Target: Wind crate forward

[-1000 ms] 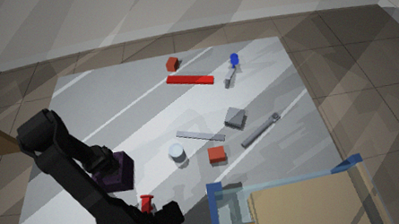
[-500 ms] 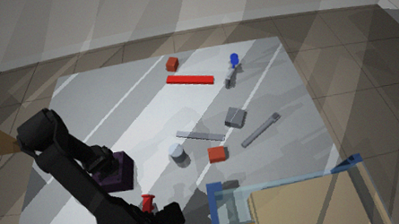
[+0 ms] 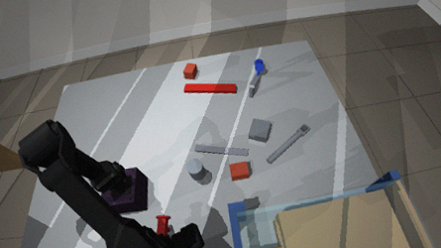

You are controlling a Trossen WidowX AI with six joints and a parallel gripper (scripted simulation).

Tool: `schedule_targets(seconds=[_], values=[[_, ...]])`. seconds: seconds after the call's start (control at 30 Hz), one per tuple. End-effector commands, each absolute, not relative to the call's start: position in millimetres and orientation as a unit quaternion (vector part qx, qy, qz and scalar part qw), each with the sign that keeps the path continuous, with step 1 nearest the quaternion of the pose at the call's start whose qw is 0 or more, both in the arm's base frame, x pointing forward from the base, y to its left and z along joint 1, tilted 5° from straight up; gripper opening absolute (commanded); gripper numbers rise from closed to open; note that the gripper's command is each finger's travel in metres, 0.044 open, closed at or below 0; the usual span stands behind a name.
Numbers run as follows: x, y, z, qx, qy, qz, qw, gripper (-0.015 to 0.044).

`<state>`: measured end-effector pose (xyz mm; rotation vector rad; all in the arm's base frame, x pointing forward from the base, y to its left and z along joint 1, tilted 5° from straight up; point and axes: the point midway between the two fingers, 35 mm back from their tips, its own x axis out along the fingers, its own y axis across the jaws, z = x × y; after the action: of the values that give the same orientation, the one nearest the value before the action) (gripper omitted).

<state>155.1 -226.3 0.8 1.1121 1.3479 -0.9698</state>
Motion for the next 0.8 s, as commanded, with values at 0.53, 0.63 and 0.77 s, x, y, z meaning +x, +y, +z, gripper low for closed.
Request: schedule_targets(seconds=[0.53, 0.63, 0.77], values=[[152.1, -227.2, -3.2, 0.446, 0.584, -0.386, 0.558, 0.0], [153.6, -226.7, -3.2, 0.456, 0.576, -0.397, 0.55, 0.0], [153.9, -226.6, -3.2, 0.458, 0.575, -0.399, 0.549, 0.0]])
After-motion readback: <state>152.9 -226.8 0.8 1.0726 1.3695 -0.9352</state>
